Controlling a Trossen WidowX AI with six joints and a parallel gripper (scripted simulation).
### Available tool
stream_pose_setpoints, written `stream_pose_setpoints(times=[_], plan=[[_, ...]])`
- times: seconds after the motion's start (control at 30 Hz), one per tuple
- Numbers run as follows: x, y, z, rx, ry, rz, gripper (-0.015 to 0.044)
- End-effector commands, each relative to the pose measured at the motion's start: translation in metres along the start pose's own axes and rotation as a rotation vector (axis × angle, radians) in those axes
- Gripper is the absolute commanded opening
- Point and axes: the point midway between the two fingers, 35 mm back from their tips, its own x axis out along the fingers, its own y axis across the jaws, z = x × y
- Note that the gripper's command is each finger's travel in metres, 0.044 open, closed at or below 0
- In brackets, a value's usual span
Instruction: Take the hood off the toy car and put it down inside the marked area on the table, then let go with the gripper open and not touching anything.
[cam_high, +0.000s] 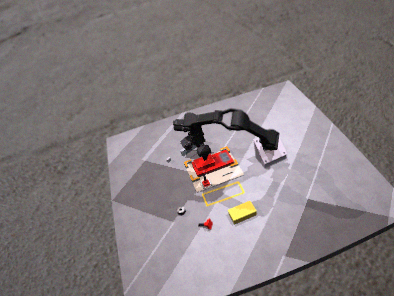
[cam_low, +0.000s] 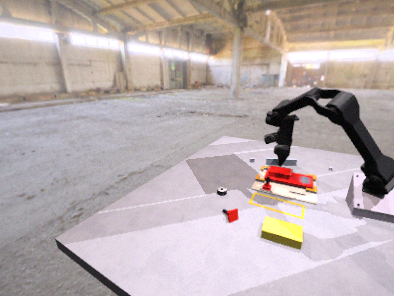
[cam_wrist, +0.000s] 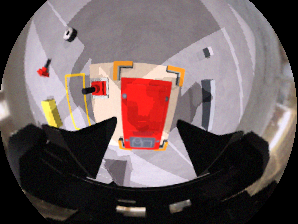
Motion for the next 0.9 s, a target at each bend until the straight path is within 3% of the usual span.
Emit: stream_pose_setpoints(times=[0.0,0.87], plan=[[0.005,0.0,-0.001,0.008,0.001,0.006,0.044],[0.027,0.002,-0.001,0.007,0.001,0.007,0.044]])
